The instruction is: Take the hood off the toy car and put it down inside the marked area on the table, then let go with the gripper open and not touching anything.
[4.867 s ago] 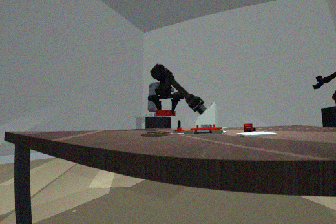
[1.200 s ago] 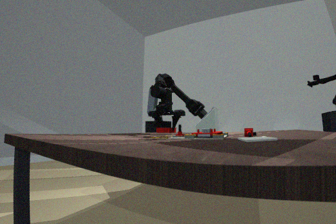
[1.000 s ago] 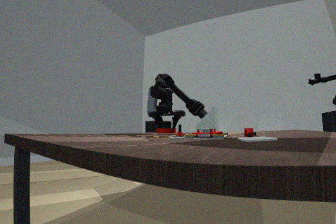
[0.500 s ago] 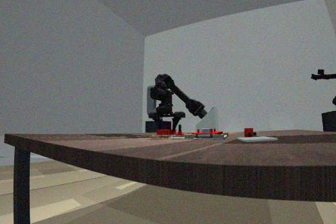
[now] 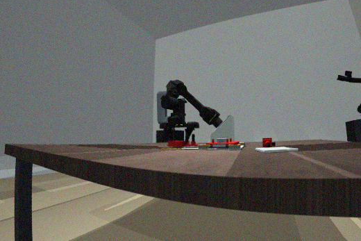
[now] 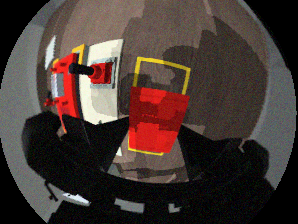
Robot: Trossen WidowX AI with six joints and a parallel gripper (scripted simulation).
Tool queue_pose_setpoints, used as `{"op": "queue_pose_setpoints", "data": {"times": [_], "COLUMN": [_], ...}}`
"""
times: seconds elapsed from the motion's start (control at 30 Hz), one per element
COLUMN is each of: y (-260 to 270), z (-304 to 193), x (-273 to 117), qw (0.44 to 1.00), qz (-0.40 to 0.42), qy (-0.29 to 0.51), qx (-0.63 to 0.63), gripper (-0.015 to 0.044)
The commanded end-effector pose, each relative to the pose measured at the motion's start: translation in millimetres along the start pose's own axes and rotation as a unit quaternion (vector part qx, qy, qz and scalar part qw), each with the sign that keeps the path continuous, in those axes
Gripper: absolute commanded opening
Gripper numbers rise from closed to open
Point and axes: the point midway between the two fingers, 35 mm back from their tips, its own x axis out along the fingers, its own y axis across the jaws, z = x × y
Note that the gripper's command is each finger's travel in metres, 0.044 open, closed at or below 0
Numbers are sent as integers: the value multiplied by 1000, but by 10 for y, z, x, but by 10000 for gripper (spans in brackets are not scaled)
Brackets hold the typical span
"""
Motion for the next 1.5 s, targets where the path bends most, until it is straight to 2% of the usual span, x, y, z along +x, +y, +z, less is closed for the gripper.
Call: {"op": "queue_pose_setpoints", "data": {"times": [0.0, 0.23, 0.8, 1.13, 1.47], "y": [9, 9, 0, 6, 5], "z": [-3, -4, 1, 3, 1], "x": [23, 57, 23, -658, -672], "qw": [1000, 1000, 1000, 1000, 1000], "qz": [1, 1, 0, 2, 2], "qy": [0, 0, 0, 0, 0], "qx": [-2, -2, 0, -1, -1], "gripper": [0, 0, 440, 440, 440]}}
